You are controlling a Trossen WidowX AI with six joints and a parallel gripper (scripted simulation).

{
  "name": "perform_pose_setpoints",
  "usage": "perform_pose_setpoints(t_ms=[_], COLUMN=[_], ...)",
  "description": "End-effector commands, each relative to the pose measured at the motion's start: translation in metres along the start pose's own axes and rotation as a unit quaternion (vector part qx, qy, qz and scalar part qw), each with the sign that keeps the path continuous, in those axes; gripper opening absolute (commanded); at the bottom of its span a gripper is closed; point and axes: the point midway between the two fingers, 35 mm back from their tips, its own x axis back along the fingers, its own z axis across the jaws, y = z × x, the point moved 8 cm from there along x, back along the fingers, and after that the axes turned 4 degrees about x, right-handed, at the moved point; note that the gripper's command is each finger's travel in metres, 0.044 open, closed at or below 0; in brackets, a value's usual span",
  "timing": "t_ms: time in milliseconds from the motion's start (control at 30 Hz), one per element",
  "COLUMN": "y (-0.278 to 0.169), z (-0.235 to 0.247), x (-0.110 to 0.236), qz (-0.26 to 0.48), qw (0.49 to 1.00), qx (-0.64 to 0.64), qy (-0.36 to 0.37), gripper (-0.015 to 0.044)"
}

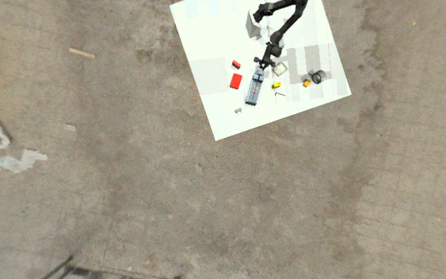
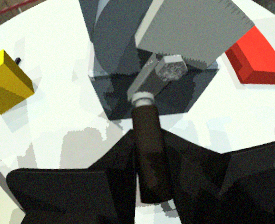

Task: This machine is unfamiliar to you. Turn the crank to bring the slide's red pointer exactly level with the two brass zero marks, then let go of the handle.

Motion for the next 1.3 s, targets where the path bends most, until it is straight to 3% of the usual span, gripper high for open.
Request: perform_pose_setpoints(t_ms=[0,1267], y=[0.0028,0.0109], z=[0.0066,0.0137], x=[0.0031,0.0115], qz=[-0.003,-0.003], qw=[1.0,1.0], qx=[0.002,0.002], qy=[0.01,0.01], gripper=[0.0,0.0])
